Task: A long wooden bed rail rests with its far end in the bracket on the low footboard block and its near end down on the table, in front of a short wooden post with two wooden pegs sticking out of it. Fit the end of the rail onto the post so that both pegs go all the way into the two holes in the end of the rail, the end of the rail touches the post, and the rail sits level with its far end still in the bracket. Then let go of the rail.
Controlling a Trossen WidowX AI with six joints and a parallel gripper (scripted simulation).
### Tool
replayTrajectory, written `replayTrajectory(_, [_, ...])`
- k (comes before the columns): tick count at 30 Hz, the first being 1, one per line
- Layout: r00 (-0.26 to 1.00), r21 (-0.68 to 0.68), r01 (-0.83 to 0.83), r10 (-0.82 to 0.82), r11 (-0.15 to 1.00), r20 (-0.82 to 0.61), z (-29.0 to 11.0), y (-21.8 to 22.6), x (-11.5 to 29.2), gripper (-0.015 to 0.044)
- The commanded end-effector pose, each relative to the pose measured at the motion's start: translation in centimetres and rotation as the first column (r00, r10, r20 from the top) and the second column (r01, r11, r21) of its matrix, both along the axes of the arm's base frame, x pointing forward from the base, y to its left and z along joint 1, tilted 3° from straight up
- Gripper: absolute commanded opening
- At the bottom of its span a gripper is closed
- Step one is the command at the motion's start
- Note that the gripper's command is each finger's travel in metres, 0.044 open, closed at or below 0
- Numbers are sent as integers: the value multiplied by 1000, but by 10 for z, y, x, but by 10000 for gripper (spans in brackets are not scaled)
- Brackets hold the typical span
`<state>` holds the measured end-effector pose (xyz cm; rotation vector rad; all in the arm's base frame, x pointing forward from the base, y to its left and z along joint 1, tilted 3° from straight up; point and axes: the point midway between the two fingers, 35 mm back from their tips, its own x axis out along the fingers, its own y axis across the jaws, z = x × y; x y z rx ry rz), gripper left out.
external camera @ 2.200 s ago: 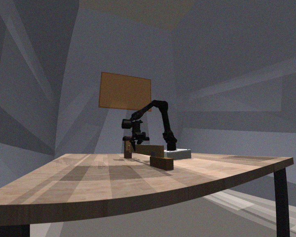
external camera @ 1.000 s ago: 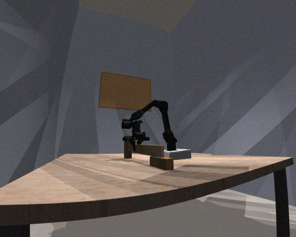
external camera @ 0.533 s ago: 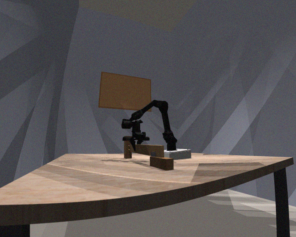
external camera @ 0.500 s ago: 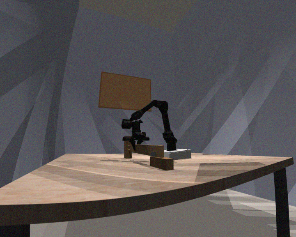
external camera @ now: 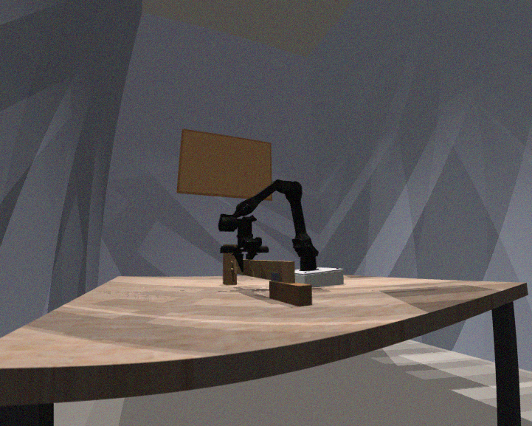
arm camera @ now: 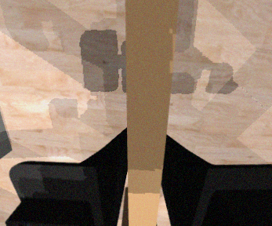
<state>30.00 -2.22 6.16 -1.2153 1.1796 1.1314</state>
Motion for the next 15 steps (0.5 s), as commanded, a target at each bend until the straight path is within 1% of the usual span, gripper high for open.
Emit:
replayTrajectory(1, [1000,0,1,-1,1000,5,2,0,2,0])
replayTrajectory(15, [1000,0,1,-1,1000,5,1,-2,1,0])
